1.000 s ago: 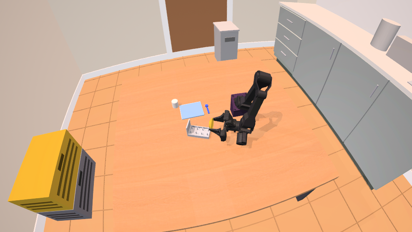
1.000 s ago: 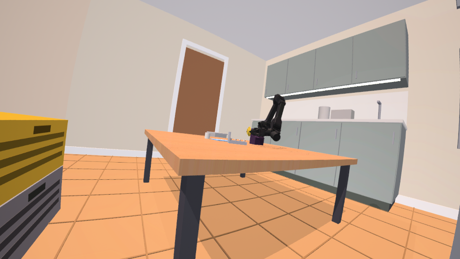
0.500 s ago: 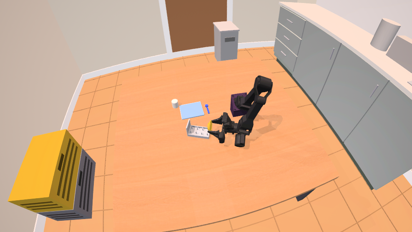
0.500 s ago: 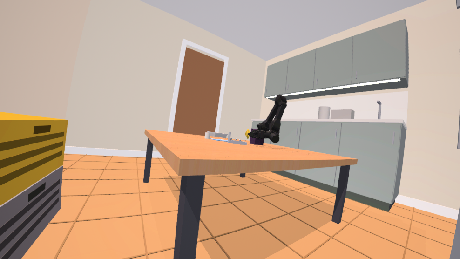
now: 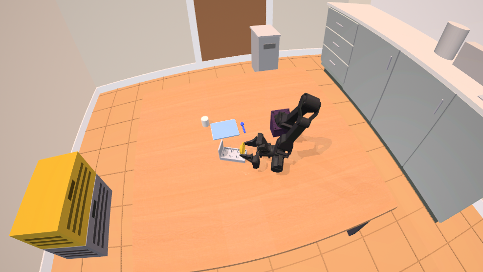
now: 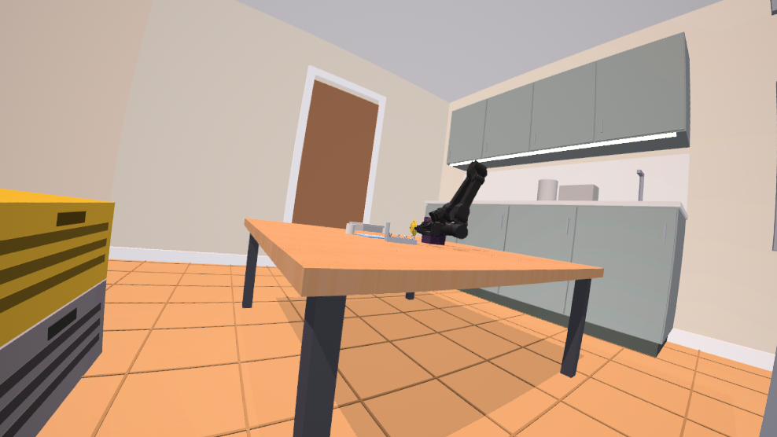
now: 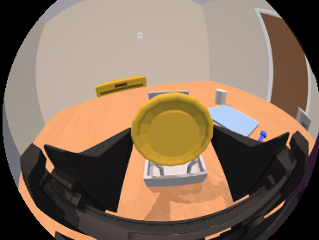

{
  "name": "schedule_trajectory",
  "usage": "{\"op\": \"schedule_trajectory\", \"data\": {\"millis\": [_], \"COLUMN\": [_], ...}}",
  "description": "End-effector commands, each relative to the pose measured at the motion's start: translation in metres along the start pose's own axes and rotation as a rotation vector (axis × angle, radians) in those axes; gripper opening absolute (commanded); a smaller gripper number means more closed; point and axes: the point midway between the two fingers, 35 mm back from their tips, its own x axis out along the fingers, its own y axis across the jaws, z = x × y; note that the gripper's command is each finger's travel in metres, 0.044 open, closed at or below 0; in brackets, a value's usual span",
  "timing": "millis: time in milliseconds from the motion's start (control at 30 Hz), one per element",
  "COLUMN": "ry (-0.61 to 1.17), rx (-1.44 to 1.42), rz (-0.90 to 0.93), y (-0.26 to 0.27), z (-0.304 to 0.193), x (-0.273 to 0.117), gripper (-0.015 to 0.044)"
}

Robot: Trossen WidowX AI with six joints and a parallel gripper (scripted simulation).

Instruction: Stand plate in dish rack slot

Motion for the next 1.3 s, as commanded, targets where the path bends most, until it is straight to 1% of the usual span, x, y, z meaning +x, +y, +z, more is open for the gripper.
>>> {"op": "schedule_trajectory", "data": {"millis": [0,467,733,1167,1267], "ry": [-0.003,-0.002,0.000,0.005,0.005], "rx": [-0.006,0.004,0.008,-0.001,0.005], "rz": [-0.002,0.001,0.003,0.000,0.001], "y": [-0.002,-0.003,-0.004,-0.005,-0.005], "z": [0.001,0.003,-0.017,-0.013,-0.013], "x": [0.005,0.019,0.021,0.021,0.021], "gripper": [0.0000,0.0000,0.0000,0.0000,0.0079]}}
